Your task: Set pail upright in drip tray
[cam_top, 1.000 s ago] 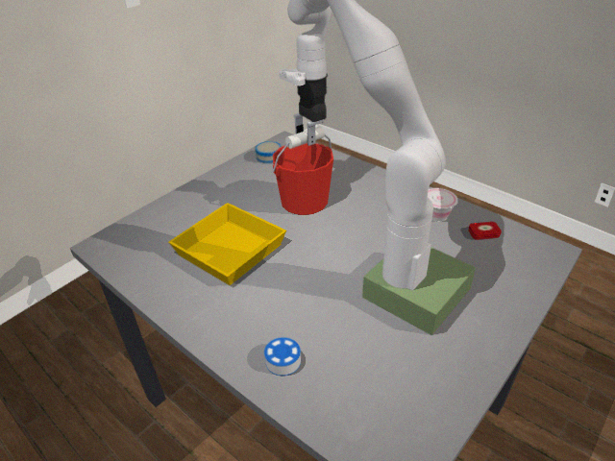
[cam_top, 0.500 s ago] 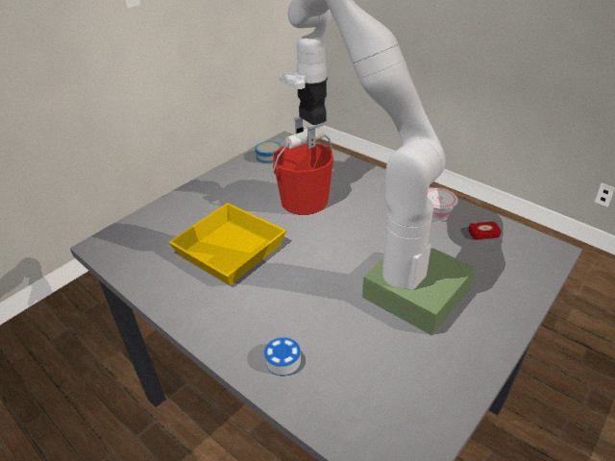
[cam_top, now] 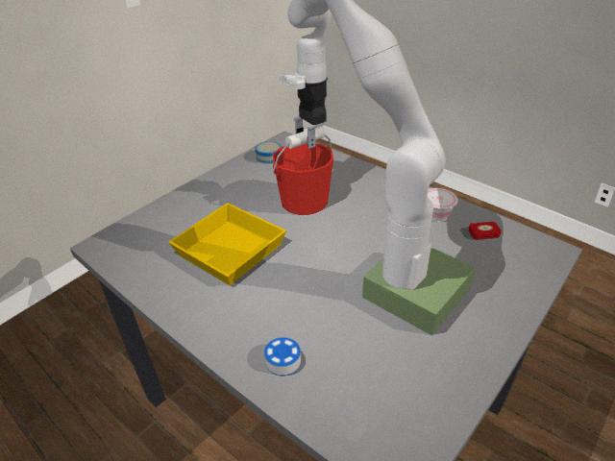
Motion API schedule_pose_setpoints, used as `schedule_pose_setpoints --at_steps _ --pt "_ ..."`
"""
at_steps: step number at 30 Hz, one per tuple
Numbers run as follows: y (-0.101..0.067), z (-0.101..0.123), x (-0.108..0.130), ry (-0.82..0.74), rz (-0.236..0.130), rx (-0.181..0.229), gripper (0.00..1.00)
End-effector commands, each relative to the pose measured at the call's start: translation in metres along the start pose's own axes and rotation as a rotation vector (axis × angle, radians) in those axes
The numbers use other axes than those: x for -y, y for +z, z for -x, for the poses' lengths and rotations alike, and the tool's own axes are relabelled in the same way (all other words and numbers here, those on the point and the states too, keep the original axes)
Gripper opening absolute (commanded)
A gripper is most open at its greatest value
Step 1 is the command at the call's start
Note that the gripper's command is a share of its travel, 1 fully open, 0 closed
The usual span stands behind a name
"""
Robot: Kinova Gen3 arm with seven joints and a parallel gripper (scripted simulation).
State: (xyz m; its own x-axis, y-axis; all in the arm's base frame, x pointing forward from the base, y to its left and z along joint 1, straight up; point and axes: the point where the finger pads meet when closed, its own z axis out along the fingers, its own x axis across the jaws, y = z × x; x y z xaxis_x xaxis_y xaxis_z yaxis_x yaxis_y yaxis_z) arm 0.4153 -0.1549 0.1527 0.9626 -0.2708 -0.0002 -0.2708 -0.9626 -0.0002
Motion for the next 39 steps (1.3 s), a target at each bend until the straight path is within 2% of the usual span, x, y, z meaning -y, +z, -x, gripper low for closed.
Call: schedule_pose_setpoints --at_steps 1,18,19,39 --pt "-0.0008 -0.0005 -0.0001 0.000 0.000 -0.002 1.00" --pt "-0.0008 -0.0005 -0.0001 0.000 0.000 -0.002 1.00" --pt "-0.0008 -0.0005 -0.0001 0.000 0.000 -0.002 0.00" --pt "-0.0008 -0.0005 -0.0001 0.000 0.000 -0.002 0.00"
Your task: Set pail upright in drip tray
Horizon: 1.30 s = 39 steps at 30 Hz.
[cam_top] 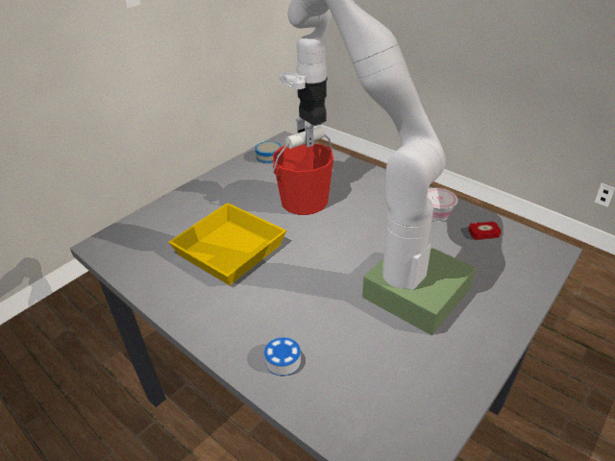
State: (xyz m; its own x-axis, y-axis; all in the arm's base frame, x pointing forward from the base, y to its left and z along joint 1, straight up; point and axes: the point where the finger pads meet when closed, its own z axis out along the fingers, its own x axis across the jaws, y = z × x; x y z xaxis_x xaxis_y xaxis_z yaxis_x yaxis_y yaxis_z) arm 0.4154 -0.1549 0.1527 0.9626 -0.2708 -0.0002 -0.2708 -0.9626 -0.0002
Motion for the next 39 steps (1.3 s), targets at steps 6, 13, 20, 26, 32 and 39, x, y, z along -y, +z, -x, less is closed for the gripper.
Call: schedule_pose_setpoints --at_steps 6,13,20,26,32,39 --pt "-0.001 0.000 0.000 0.000 0.000 -0.002 0.00" --pt "-0.001 0.000 0.000 0.000 0.000 -0.002 0.00" --pt "-0.001 0.000 0.000 0.000 0.000 -0.002 0.00" --pt "-0.002 0.000 0.000 0.000 0.000 -0.002 0.00" --pt "-0.005 0.000 0.000 0.000 0.000 -0.002 0.00" --pt "-0.012 0.000 0.000 0.000 0.000 -0.002 0.00"
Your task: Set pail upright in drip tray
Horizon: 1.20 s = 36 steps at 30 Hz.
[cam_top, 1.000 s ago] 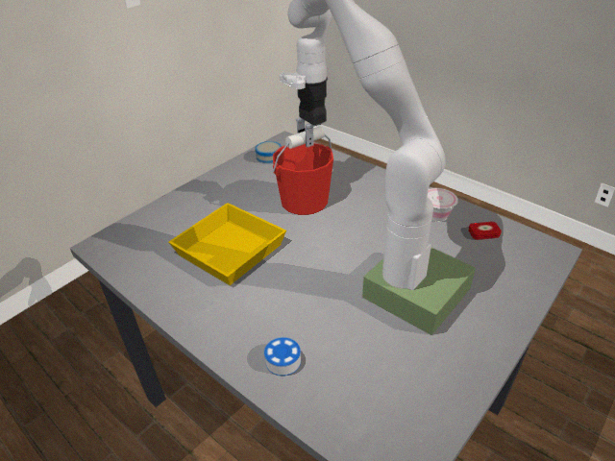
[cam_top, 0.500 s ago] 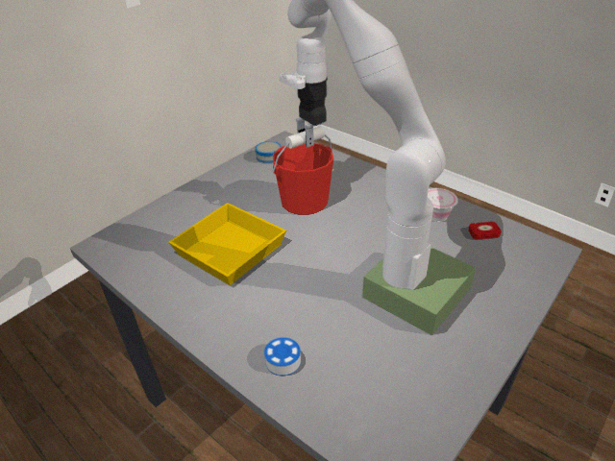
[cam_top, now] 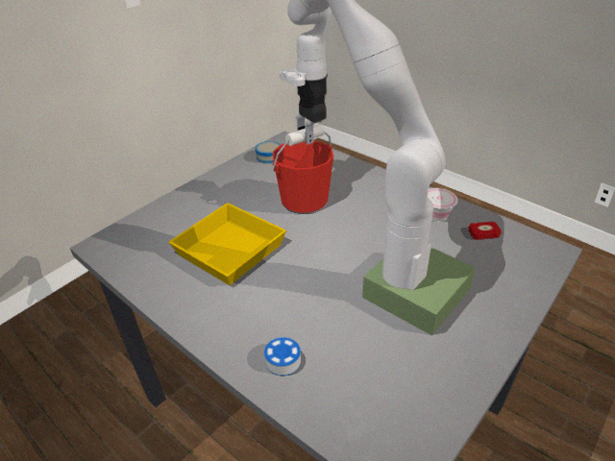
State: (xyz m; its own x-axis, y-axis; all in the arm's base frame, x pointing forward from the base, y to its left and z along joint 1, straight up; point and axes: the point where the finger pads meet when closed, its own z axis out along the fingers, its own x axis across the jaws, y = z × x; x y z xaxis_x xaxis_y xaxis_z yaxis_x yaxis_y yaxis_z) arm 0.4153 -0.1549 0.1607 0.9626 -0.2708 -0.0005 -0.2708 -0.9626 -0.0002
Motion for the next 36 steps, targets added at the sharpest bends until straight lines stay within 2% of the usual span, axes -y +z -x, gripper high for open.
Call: schedule_pose_setpoints --at_steps 1,36 --pt "-0.004 -0.001 0.000 0.000 0.000 -0.002 0.00" --pt "-0.055 0.000 0.000 0.000 0.000 -0.002 0.00"
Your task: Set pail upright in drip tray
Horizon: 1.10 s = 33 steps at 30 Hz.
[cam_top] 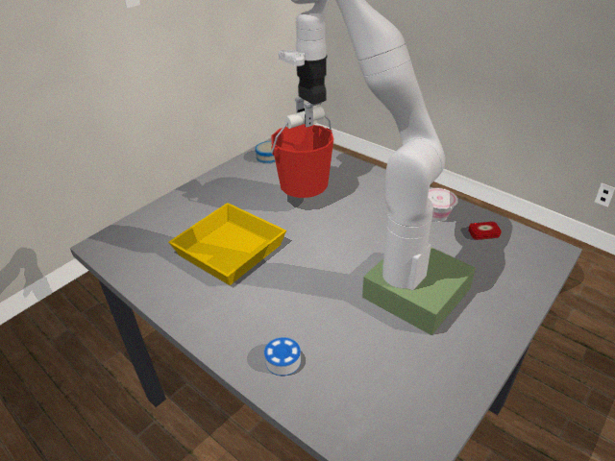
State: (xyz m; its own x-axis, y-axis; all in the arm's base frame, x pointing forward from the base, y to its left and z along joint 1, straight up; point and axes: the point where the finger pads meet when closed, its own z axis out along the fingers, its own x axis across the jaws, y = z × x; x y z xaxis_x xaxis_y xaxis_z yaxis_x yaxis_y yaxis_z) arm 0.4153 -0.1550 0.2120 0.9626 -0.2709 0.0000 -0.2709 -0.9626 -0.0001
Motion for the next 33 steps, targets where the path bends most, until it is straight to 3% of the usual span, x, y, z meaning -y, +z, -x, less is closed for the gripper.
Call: schedule_pose_setpoints --at_steps 1,15,33 --pt "-0.005 0.000 0.000 0.000 0.000 -0.002 0.00" --pt "-0.024 0.000 0.000 0.000 0.000 -0.002 0.00" --pt "-0.031 0.000 0.000 0.000 0.000 -0.002 0.00"
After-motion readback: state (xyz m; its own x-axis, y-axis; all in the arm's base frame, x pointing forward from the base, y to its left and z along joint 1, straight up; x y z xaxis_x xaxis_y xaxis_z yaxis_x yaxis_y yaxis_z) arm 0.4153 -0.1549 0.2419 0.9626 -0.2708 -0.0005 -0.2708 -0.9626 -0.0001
